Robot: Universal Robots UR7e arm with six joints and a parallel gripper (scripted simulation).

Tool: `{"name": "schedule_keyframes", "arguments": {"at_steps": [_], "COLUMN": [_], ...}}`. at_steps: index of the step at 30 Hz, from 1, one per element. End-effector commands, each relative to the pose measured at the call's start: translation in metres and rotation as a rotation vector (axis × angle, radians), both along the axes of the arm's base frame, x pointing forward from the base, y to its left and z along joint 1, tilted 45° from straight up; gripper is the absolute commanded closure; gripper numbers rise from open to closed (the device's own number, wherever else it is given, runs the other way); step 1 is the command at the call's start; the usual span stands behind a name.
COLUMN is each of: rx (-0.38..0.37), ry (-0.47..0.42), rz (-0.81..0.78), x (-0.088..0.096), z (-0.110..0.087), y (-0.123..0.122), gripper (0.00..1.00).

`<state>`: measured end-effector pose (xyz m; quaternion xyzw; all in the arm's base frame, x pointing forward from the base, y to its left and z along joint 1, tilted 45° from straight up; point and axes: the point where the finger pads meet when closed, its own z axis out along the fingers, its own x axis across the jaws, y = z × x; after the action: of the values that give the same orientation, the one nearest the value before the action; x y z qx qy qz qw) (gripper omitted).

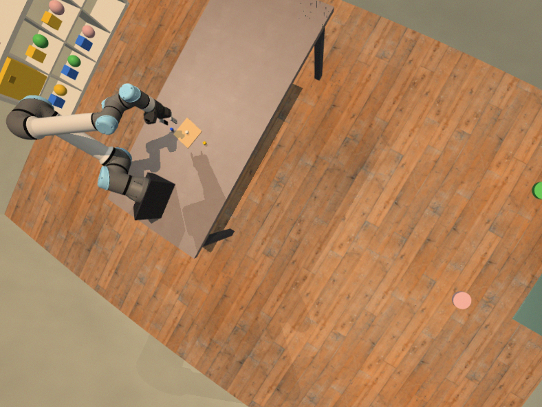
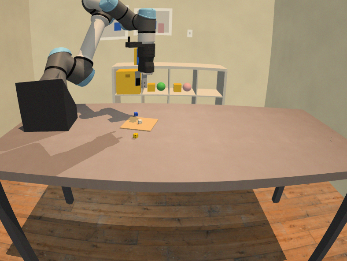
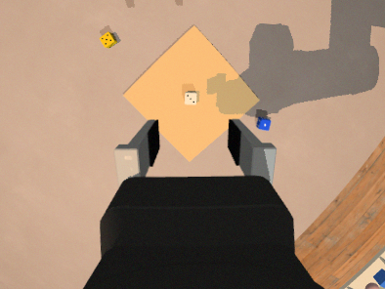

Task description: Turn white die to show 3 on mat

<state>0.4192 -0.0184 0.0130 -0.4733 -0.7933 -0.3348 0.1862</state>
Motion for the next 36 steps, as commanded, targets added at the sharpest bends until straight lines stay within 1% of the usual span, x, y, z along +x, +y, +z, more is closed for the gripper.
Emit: {"name": "schedule_keyframes", "arguments": {"at_steps": [1, 36], "rx": [0.001, 0.001], "ry": [0.000, 0.000], "rz": [0.000, 0.000], "x": [-0.0003, -0.0004], "z": [0.0056, 0.0078], "y": [-0.0057, -0.0080], "gripper": [0.00, 0.00]}}
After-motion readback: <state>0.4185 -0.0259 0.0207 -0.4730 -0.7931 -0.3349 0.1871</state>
